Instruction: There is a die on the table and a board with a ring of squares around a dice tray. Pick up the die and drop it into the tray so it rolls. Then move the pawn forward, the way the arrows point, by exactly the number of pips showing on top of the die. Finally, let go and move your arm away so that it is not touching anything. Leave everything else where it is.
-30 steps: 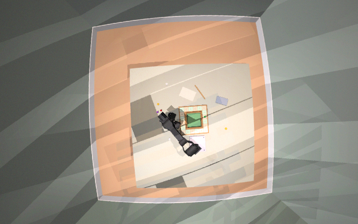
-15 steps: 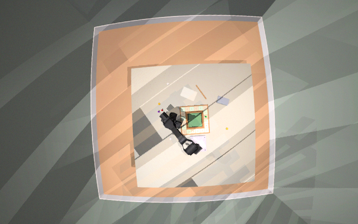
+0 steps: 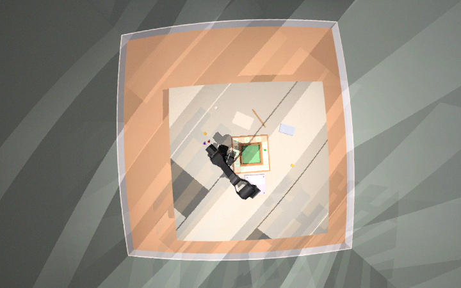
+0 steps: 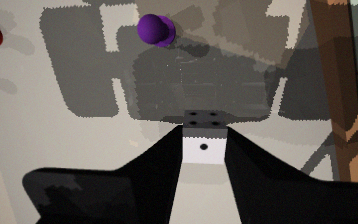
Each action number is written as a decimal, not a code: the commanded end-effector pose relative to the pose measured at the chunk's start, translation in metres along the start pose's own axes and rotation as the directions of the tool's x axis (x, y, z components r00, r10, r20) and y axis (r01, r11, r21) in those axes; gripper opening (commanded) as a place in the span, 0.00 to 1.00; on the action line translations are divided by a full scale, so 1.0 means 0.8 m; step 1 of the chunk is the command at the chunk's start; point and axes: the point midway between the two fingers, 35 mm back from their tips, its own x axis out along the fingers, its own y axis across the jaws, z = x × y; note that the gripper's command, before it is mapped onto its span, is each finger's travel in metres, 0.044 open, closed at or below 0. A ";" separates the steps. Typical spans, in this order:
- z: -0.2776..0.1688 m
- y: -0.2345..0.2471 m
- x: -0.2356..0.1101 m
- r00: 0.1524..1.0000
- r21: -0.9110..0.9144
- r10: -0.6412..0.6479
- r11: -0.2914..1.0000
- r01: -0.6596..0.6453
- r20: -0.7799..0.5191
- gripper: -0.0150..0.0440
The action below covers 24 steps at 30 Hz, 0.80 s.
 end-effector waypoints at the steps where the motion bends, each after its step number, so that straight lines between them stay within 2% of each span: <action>1: 0.003 0.005 -0.020 1.000 0.002 0.010 1.000 -0.010 0.001 0.25; 18: 0.009 -0.002 -0.145 1.000 0.002 0.009 1.000 -0.009 0.001 0.25; 24: 0.017 -0.011 -0.148 1.000 -0.008 0.008 1.000 -0.008 0.002 0.25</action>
